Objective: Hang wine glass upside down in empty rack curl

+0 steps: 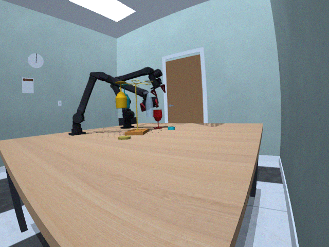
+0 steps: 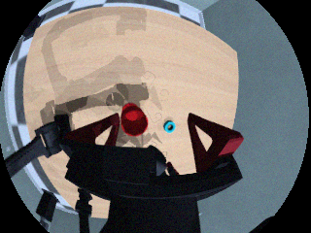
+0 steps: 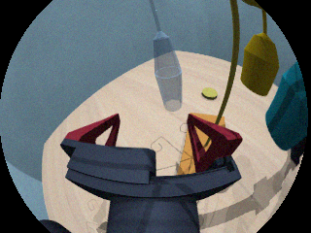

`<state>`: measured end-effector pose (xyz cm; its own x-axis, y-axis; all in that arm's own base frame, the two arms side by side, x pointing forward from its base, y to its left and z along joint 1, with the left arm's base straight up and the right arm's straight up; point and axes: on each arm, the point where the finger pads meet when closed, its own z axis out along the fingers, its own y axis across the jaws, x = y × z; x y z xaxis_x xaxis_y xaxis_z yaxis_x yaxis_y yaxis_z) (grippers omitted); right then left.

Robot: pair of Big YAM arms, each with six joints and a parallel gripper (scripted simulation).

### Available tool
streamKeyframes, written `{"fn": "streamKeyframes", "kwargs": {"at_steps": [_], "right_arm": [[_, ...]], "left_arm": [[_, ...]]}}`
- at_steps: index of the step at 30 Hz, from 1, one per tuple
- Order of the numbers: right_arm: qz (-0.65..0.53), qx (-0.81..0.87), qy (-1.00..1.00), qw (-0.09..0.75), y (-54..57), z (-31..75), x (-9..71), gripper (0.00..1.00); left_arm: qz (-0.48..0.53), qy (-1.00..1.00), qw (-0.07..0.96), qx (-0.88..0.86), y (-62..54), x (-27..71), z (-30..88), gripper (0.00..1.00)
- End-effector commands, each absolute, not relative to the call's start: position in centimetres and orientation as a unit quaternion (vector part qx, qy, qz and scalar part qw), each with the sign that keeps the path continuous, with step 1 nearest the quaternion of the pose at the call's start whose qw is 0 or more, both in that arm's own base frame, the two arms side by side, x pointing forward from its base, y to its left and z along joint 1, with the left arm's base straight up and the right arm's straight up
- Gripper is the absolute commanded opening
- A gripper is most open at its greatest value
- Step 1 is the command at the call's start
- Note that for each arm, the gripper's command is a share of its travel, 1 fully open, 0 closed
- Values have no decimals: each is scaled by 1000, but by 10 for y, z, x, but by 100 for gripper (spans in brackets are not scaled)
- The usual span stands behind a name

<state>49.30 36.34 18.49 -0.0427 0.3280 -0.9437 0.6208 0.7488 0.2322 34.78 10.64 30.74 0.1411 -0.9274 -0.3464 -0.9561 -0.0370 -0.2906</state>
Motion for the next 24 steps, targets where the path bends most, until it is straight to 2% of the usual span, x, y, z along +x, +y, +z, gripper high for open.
{"fn": "streamKeyframes", "kwargs": {"at_steps": [1,19,24], "right_arm": [[-110,340,706,611,365,199,495,100],[-113,335,709,611,363,201,492,100],[-116,298,749,580,371,187,481,100]], "left_arm": [[25,653,242,-717,108,350,317,100],[25,653,243,-717,108,350,317,100],[24,652,244,-717,108,350,318,100]]}}
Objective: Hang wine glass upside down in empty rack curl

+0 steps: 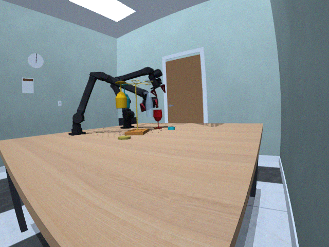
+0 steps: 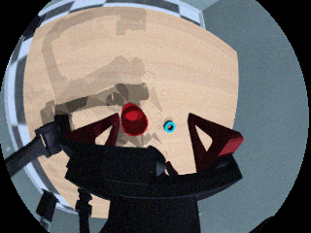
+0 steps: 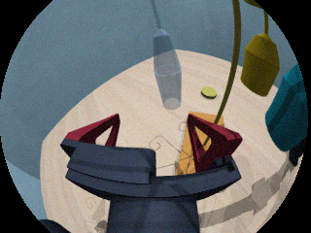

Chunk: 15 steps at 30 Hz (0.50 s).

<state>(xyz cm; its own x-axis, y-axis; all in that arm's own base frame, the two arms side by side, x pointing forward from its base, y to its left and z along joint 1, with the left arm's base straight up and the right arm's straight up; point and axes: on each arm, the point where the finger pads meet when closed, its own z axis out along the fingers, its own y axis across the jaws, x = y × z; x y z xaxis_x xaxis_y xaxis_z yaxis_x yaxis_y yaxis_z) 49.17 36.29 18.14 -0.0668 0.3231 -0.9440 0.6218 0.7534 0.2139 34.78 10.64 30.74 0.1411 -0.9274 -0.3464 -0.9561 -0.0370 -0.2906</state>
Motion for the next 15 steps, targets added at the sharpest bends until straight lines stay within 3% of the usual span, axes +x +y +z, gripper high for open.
{"fn": "streamKeyframes", "kwargs": {"at_steps": [1,15], "right_arm": [[-113,293,758,571,373,182,479,100],[-49,198,860,469,404,129,452,100]], "left_arm": [[24,652,244,-717,108,350,319,100],[22,651,246,-717,108,351,321,100]]}}
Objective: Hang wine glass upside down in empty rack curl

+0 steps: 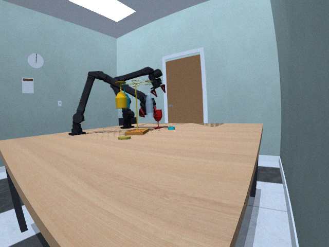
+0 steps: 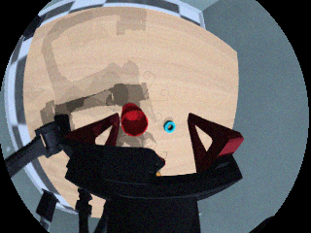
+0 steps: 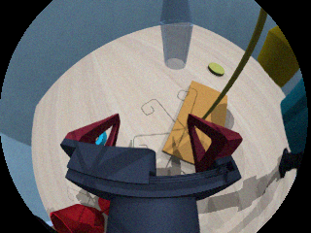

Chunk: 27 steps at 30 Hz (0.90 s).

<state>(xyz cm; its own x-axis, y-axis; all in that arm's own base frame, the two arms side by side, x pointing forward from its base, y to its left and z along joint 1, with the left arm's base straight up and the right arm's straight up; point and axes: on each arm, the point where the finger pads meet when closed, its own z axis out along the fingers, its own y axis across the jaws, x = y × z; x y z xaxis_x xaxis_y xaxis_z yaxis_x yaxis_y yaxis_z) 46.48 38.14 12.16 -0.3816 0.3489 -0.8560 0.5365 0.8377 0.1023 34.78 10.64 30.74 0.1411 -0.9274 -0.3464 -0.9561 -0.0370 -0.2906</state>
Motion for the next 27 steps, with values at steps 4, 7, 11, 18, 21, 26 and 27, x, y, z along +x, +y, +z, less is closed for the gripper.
{"fn": "streamKeyframes", "kwargs": {"at_steps": [4,7,11,18,21,26,27], "right_arm": [[-21,159,883,441,416,116,442,100],[1,129,898,422,426,107,434,100],[24,97,909,405,435,100,426,100],[83,4,924,374,458,88,403,100],[109,-34,925,363,467,85,392,100],[153,-100,919,348,481,82,373,100],[162,-114,917,346,484,81,369,100]], "left_arm": [[22,651,247,-717,108,352,322,100],[21,651,247,-717,108,352,322,100],[21,651,248,-717,108,352,323,100],[21,651,248,-717,108,352,323,100],[21,651,248,-717,108,352,323,100],[21,651,248,-717,108,352,323,100],[21,651,248,-717,108,352,323,100]]}}
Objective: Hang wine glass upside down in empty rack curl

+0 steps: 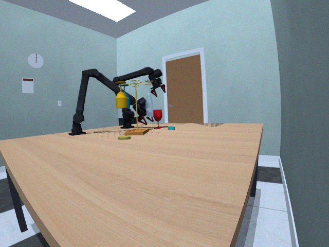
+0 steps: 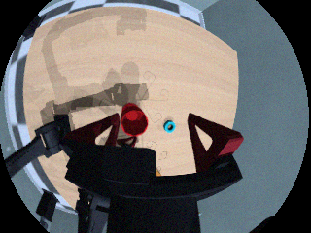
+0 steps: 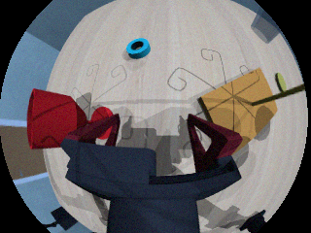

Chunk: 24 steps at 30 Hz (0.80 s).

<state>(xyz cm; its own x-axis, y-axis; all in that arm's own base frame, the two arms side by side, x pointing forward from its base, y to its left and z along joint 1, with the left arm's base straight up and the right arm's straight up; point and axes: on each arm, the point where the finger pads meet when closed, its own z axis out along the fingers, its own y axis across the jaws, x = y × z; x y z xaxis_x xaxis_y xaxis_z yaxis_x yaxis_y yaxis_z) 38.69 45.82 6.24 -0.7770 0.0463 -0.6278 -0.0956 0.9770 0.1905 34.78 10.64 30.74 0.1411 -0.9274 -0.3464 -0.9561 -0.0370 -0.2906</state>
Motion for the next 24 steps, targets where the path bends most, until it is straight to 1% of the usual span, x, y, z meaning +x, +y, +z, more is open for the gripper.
{"fn": "streamKeyframes", "kwargs": {"at_steps": [1,9,17,19,24], "right_arm": [[162,-114,917,346,484,81,369,100],[235,-240,876,347,504,87,337,100],[272,-341,795,422,518,113,344,100],[272,-341,795,422,518,113,344,100],[281,-393,730,484,526,140,346,100]], "left_arm": [[21,651,248,-717,108,352,323,100],[21,651,248,-717,108,352,323,100],[21,651,248,-717,108,352,323,100],[21,651,248,-717,108,352,323,100],[21,651,248,-717,108,352,323,100]]}}
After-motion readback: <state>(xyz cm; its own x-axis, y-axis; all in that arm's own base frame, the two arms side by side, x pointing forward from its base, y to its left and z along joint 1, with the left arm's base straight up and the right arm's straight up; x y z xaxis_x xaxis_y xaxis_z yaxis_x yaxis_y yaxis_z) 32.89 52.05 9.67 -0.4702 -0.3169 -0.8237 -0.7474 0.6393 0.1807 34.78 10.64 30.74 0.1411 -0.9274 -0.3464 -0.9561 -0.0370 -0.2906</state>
